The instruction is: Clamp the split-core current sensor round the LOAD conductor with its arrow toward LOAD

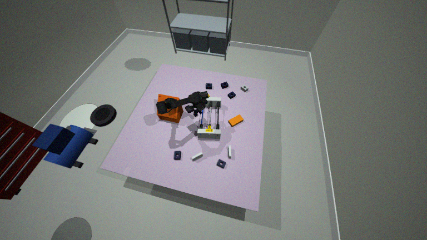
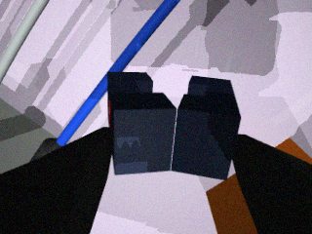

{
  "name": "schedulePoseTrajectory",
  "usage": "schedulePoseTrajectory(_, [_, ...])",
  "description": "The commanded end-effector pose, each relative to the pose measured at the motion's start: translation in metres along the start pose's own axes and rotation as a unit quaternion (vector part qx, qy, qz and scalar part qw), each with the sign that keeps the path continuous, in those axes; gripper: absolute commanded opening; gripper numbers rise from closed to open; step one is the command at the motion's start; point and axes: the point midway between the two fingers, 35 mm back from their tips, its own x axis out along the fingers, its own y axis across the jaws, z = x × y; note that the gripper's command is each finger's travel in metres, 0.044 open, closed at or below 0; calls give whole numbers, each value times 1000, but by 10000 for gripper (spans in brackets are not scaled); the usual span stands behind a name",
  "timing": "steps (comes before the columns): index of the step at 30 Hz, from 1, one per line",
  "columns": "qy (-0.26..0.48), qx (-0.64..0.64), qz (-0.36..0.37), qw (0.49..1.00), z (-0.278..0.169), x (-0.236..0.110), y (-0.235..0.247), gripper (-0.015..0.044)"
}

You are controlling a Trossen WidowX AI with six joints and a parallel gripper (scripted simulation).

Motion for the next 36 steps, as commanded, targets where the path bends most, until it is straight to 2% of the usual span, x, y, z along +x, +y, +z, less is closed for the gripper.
schedulePoseTrajectory(1, [-1,-59,-1,998,5,-1,4,0])
schedulePoseTrajectory(18, [-2,-333,0,943,21,-1,23,0])
schedulePoseTrajectory(36, [-2,-594,-1,805,37,1,43,0])
